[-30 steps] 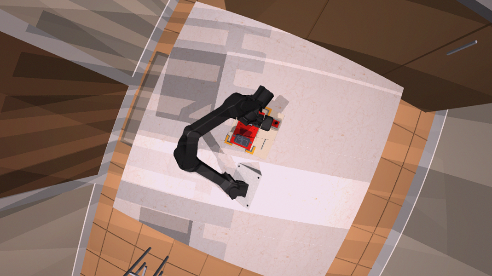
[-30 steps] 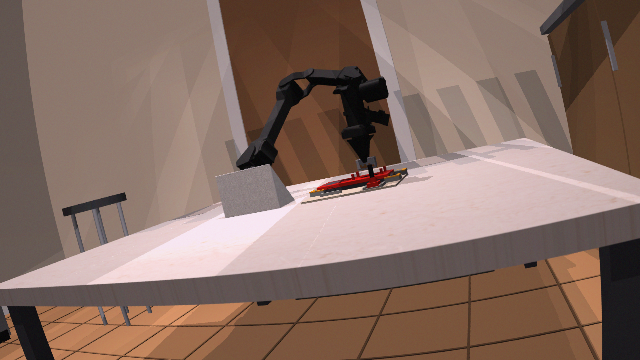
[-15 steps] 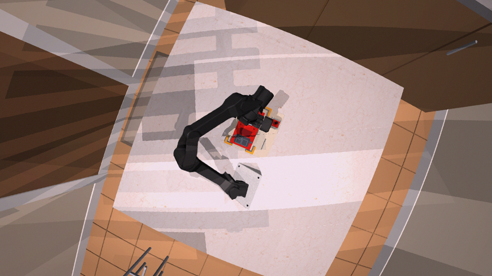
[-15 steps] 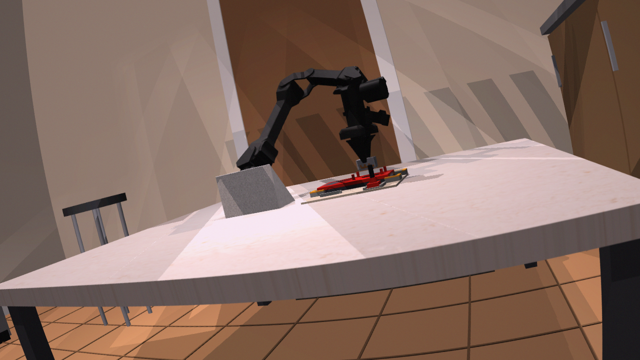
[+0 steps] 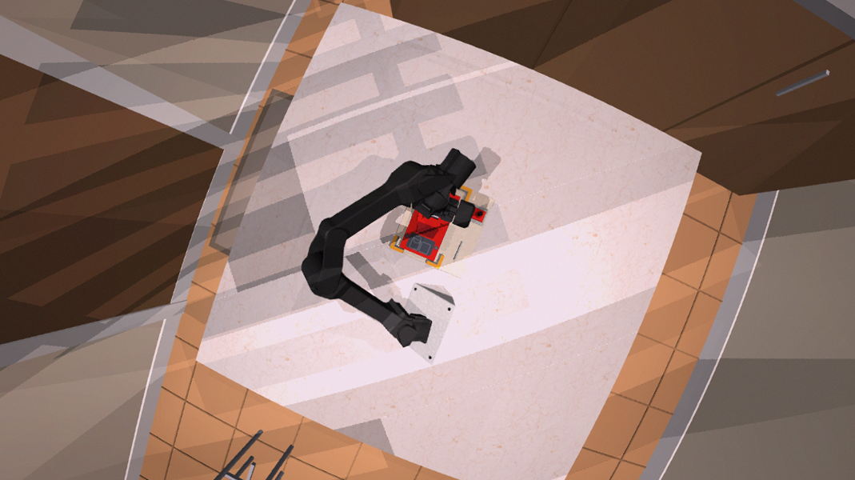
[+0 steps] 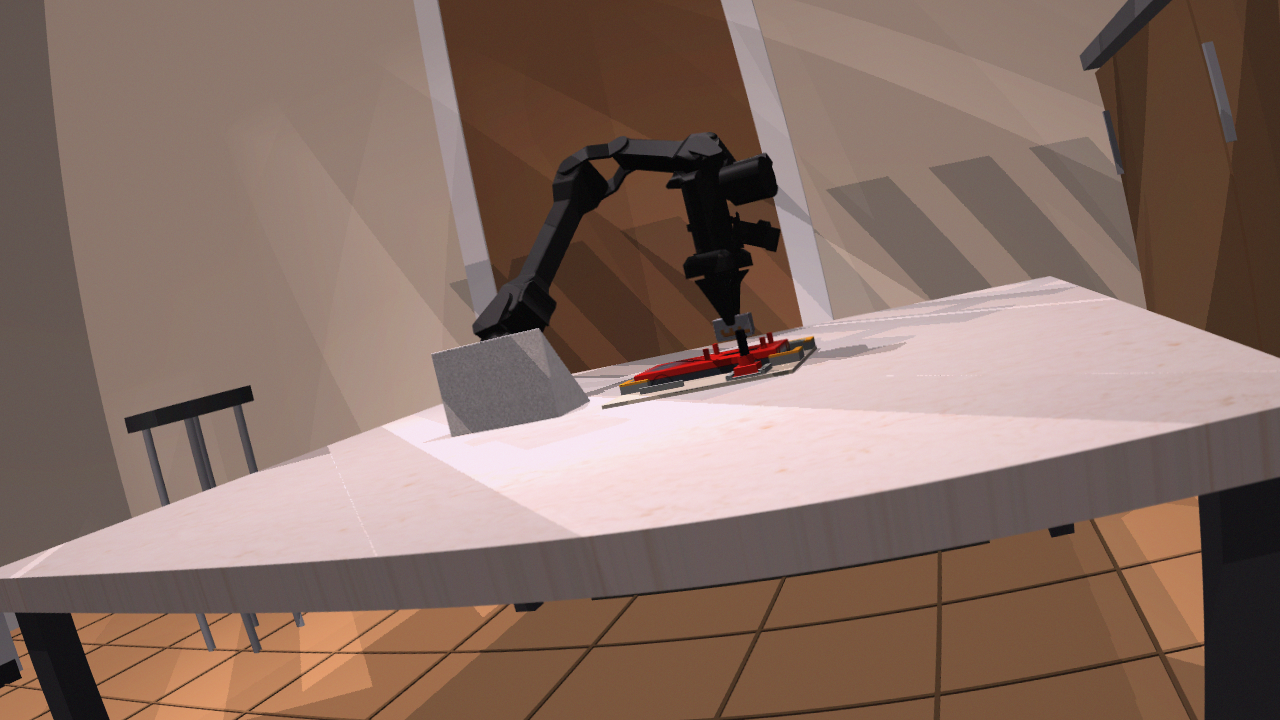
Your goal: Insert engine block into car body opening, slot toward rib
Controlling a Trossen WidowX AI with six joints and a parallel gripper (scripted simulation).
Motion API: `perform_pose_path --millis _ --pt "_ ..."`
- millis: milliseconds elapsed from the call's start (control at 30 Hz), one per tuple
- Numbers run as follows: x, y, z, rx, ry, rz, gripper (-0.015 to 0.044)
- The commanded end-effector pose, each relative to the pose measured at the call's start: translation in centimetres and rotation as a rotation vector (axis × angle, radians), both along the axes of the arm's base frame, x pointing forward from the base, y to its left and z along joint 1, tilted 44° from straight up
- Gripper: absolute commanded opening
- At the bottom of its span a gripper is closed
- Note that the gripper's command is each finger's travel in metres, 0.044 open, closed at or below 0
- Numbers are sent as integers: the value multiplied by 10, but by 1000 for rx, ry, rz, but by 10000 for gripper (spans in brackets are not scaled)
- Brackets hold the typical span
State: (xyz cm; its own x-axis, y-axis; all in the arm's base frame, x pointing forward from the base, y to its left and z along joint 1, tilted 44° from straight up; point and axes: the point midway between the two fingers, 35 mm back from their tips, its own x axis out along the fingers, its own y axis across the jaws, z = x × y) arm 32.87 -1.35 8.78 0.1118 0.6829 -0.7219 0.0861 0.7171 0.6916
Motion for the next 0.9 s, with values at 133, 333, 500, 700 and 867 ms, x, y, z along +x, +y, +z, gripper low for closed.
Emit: perform_pose_path --millis 133,333,500,700,867 --pt "0 0 1 -12 -82 82 159" --pt "0 0 1 -1 -16 13 159" --pt "0 0 1 17 89 -98 159" --pt "0 0 1 23 130 -141 159" --pt "0 0 1 18 95 -105 159"
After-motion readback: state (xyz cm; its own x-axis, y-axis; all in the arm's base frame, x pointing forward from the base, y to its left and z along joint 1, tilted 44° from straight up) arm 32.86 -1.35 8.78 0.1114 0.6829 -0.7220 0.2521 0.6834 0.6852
